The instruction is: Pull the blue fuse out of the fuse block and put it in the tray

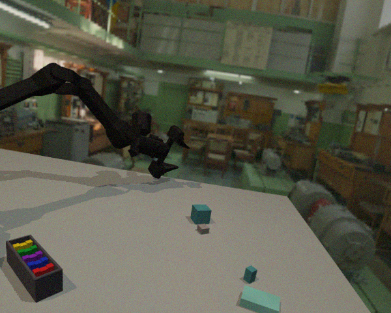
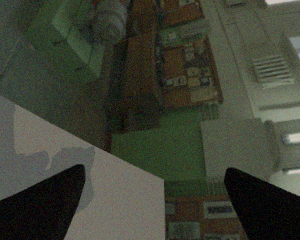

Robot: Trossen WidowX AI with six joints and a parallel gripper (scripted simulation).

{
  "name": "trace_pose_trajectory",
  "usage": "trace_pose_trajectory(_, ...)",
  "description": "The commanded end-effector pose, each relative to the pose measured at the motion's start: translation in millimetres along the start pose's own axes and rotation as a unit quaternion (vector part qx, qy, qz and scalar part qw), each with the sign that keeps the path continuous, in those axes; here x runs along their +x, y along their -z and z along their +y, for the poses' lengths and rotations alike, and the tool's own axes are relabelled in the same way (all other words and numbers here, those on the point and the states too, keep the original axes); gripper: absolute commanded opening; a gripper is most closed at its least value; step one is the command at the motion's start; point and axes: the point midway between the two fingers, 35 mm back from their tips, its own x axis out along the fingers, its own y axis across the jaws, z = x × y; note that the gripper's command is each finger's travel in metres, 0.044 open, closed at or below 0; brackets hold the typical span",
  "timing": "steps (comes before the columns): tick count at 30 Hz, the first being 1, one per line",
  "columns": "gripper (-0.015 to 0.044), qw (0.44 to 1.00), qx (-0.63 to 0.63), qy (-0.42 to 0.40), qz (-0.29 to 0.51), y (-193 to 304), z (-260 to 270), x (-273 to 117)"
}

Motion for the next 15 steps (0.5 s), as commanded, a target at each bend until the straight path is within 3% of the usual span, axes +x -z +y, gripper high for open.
trace_pose_trajectory(1,0.0374,1.000,-0.002,-0.002,0.003,3,0,0)
trace_pose_trajectory(12,0.0085,0.976,-0.073,-0.126,0.162,164,0,-33)
trace_pose_trajectory(15,0.0074,0.963,-0.077,-0.159,0.205,206,-1,-52)
